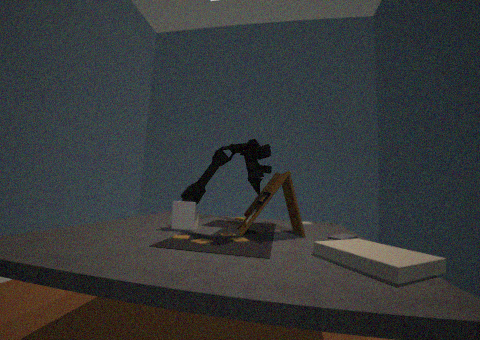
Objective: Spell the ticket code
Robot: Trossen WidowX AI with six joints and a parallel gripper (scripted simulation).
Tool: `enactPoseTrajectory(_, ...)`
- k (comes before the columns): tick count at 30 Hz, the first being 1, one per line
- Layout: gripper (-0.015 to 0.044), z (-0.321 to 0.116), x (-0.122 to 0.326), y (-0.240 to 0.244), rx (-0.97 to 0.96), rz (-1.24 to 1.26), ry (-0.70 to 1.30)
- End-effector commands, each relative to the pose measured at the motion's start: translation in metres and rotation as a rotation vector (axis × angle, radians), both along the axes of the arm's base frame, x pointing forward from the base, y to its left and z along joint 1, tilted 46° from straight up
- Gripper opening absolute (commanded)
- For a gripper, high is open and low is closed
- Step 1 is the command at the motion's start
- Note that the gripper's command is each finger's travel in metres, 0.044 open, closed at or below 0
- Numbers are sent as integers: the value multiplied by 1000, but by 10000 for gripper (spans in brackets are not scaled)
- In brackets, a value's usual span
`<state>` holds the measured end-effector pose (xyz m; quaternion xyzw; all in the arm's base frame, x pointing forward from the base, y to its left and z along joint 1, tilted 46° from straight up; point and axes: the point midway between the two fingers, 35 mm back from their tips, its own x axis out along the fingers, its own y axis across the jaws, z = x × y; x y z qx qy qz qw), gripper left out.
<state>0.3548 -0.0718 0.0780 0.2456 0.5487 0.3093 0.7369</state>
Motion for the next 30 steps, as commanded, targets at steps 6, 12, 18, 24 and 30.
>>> enactPoseTrajectory(6,105,8,-17,-12,-11,73,-156)
enactPoseTrajectory(12,263,27,-55,-33,-85,227,-545)
enactPoseTrajectory(18,420,47,-95,-47,-251,332,-956)
enactPoseTrajectory(24,440,64,-131,-54,-541,430,-1323)
enactPoseTrajectory(30,440,70,-144,-55,-691,469,-1449)
